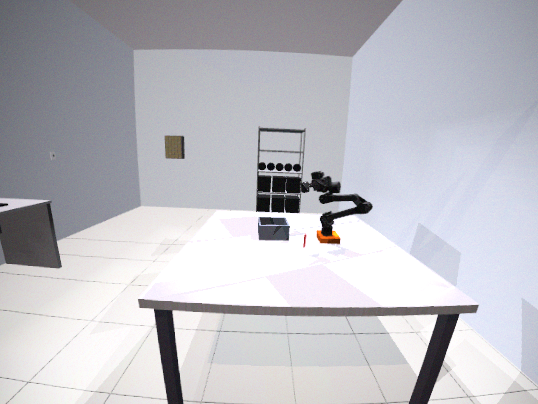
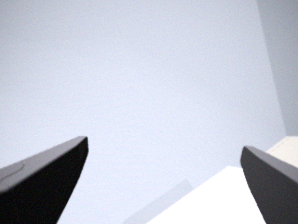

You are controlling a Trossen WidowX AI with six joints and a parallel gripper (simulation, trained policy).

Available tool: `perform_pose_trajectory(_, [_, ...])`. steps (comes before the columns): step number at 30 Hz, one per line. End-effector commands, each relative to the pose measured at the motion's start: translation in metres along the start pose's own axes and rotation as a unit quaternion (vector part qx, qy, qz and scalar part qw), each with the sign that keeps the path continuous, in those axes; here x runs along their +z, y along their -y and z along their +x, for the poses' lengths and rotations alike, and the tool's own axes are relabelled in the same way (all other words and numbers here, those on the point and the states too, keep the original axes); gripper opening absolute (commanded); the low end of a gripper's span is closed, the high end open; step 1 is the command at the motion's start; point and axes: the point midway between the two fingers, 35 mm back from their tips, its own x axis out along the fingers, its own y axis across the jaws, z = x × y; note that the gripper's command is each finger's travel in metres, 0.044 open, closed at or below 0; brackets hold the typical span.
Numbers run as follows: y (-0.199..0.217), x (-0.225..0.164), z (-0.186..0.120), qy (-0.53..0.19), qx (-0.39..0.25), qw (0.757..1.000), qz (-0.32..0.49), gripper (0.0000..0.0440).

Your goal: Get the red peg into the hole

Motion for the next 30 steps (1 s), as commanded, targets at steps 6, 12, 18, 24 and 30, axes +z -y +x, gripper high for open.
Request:
perform_pose_trajectory(6, [0.01,0.037,0.013,0.06,0.015,0.997,0.047,0.044])
perform_pose_trajectory(12, [0.031,0.07,0.033,0.114,0.007,0.985,0.127,0.044])
perform_pose_trajectory(18, [0.064,0.075,0.054,0.133,-0.038,0.967,0.215,0.044])
perform_pose_trajectory(24, [0.097,0.062,0.073,0.125,-0.1,0.942,0.294,0.0439])
perform_pose_trajectory(30, [0.124,0.035,0.087,0.099,-0.172,0.912,0.359,0.044])
